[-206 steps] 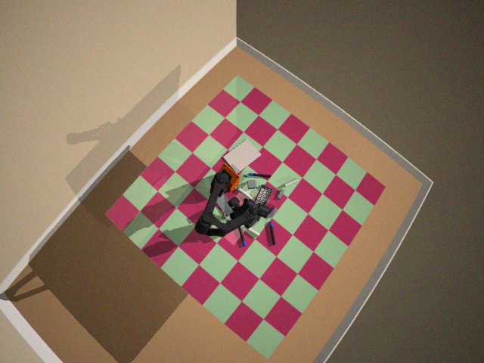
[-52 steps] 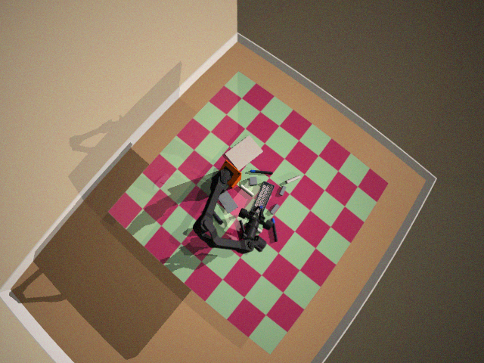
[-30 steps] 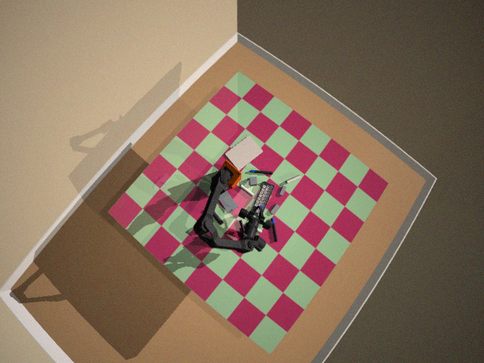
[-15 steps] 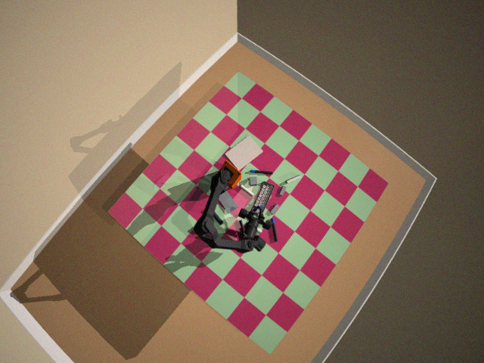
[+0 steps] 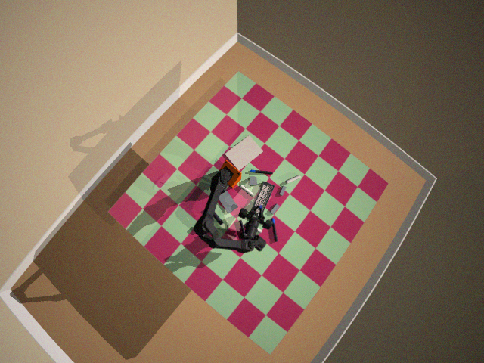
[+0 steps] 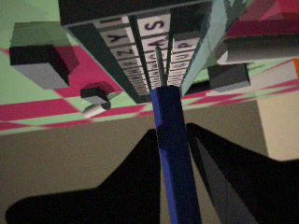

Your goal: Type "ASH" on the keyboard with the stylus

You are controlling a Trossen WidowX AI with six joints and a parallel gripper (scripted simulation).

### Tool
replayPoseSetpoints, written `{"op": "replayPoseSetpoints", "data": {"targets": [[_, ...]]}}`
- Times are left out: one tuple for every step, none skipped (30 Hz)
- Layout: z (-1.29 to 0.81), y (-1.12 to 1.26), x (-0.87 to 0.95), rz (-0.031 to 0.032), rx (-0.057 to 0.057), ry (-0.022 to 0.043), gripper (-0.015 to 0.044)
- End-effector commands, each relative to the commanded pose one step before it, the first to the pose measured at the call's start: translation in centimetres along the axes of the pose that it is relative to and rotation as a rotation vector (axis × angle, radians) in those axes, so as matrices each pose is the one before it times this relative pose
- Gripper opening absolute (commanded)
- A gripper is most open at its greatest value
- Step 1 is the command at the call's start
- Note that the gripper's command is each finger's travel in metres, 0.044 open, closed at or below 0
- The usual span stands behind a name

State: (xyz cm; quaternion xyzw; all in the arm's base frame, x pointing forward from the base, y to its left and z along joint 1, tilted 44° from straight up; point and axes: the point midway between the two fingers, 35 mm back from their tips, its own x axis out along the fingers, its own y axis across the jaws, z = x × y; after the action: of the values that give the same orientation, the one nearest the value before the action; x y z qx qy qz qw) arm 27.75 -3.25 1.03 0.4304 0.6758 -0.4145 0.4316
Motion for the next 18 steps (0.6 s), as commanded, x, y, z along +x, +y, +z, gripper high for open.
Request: {"op": "replayPoseSetpoints", "data": {"targets": [[-1.404, 0.037, -0.862, 0.00266, 0.0012, -0.00055, 0.0081], [-0.538, -0.005, -0.305, 0.00010, -0.0001, 0.00028, 0.0081], [-0.517, -0.016, -0.288, 0.00005, -0.0001, 0.00032, 0.0081], [-0.326, -0.016, -0.179, 0.00000, -0.0001, 0.00023, 0.0081], [-0.109, -0.006, -0.060, 0.00000, 0.0000, 0.00008, 0.0081], [0.000, 0.000, 0.000, 0.00000, 0.0000, 0.00000, 0.0081], [0.000, 0.000, 0.000, 0.00000, 0.0000, 0.00000, 0.0081], [0.000, 0.000, 0.000, 0.00000, 0.0000, 0.00000, 0.0081], [0.000, 0.000, 0.000, 0.00000, 0.0000, 0.00000, 0.0081], [0.225, -0.014, 0.262, -0.00360, -0.0087, -0.00266, 0.0084], [0.000, 0.000, 0.000, 0.00000, 0.0000, 0.00000, 0.0078], [0.000, 0.000, 0.000, 0.00000, 0.0000, 0.00000, 0.0071], [0.000, 0.000, 0.000, 0.00000, 0.0000, 0.00000, 0.0064], [0.022, 0.000, -0.069, 0.00015, 0.0003, 0.00008, 0.0038], [0.046, -0.001, -0.145, 0.00030, 0.0006, 0.00018, 0.0012], [0.060, -0.002, -0.192, 0.00040, 0.0008, 0.00023, 0.0000], [0.078, -0.005, -0.250, 0.00052, 0.0010, 0.00031, 0.0000], [0.099, -0.010, -0.324, 0.00067, 0.0013, 0.00040, 0.0000]]}}
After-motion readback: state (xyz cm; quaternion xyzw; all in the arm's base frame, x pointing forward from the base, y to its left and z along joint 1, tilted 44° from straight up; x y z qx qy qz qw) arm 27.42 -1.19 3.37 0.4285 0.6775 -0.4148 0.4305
